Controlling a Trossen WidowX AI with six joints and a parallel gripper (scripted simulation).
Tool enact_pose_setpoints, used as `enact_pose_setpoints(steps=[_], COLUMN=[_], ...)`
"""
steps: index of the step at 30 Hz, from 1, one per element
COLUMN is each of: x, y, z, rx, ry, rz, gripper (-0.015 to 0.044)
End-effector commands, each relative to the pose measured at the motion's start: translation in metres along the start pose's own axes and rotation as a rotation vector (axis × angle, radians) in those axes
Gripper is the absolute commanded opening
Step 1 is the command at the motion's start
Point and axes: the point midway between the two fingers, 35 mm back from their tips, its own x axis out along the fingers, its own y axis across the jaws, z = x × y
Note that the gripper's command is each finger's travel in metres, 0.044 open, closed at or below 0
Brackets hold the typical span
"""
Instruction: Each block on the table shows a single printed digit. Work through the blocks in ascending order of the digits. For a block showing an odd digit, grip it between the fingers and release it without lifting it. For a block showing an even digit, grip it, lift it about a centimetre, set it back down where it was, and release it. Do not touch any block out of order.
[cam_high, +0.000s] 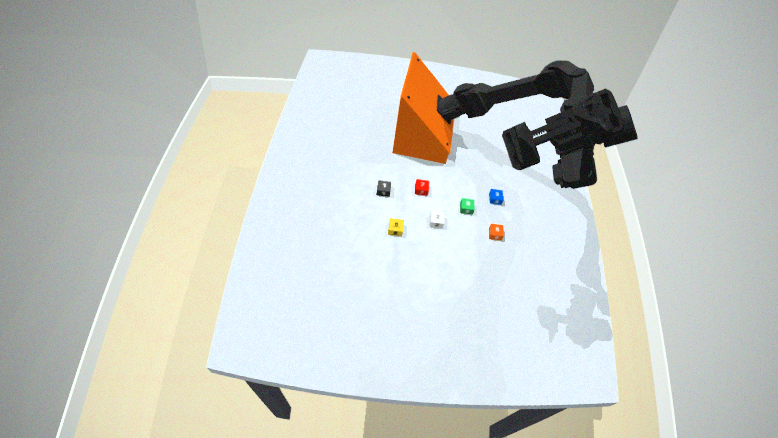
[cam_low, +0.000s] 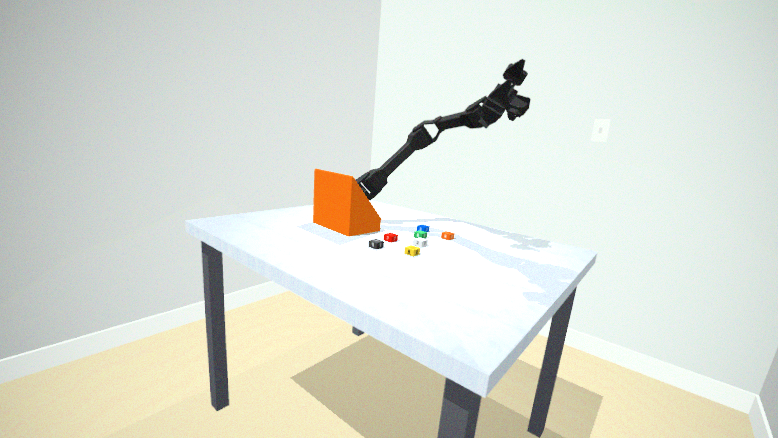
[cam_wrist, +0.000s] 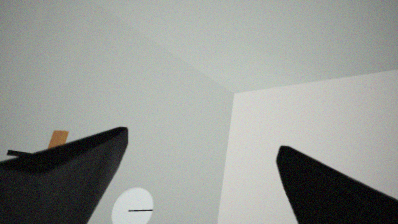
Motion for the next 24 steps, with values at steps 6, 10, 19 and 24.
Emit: enact_pose_setpoints(steps=[6, 10, 19, 24], x=[0.025, 0.013, -0.076, -0.164], y=[0.163, 0.234, 0.368, 0.406], z=[-0.027, -0.049, -0.109, -0.136], rx=[-0.094, -0.078, 0.139, 0.449], ry=[-0.094, -0.113, -0.059, 0.087], rz=[0.494, 0.751, 1.437, 1.917], gripper=[0.0400, 0.0400, 0.0400, 0.0400])
